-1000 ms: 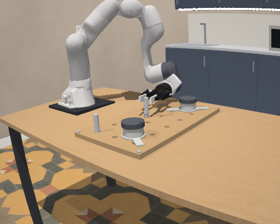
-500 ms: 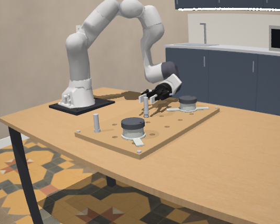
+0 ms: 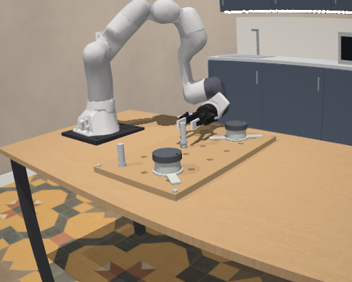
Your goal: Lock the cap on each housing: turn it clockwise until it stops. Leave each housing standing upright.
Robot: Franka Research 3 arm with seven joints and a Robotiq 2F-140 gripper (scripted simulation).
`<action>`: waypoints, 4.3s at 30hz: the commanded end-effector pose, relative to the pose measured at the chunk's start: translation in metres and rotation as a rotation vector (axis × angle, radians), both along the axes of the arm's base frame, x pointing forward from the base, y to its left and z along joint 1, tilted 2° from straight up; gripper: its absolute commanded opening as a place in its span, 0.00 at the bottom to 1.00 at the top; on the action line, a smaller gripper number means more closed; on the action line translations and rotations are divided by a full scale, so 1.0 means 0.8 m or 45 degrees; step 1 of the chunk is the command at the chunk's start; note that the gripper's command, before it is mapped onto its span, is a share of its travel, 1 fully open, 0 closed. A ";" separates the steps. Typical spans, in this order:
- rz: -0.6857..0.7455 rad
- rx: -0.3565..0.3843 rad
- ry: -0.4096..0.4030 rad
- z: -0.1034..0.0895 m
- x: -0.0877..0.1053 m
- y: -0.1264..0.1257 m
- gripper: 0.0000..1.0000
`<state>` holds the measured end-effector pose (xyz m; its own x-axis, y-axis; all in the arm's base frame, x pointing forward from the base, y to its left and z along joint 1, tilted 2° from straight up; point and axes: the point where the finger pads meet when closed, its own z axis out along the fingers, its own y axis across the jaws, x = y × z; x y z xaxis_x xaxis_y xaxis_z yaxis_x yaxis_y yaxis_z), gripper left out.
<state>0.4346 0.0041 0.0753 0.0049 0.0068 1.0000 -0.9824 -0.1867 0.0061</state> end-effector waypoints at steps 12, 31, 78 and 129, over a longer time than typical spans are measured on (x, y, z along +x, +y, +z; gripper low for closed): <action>-0.006 -0.006 0.002 0.001 -0.008 0.033 0.36; -0.006 -0.006 0.002 0.001 -0.010 0.043 0.36; -0.006 -0.006 0.002 0.054 -0.010 0.041 0.36; -0.014 0.276 0.059 0.081 -0.009 0.038 0.36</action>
<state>0.4265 0.0310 0.1499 0.0038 -0.1227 0.9924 -0.9857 -0.1677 -0.0170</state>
